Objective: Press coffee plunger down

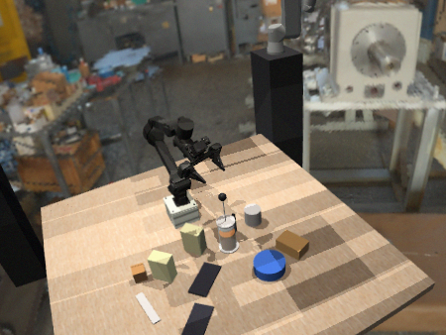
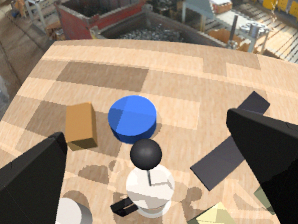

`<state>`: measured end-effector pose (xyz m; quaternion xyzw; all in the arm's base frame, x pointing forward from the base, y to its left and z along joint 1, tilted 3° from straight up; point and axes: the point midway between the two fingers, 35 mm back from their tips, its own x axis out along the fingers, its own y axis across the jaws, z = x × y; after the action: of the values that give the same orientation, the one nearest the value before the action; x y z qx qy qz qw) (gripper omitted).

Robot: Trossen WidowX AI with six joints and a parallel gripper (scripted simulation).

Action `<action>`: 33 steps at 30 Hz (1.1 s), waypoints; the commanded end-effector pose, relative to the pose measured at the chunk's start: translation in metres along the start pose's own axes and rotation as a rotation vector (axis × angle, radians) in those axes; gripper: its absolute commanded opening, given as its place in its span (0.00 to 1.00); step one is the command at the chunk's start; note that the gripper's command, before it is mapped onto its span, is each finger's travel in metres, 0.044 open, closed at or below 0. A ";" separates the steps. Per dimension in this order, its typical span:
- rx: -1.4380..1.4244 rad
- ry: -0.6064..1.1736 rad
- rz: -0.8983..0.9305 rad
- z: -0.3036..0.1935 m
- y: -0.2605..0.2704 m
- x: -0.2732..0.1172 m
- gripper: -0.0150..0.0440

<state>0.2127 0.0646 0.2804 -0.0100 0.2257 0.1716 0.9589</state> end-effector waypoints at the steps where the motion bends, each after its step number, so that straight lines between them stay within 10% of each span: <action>1: -0.029 0.021 0.004 -0.007 0.004 -0.003 1.00; 33: -0.025 0.017 -0.003 -0.054 0.000 0.054 1.00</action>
<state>0.2309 0.0761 0.2119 -0.0249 0.2292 0.1748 0.9572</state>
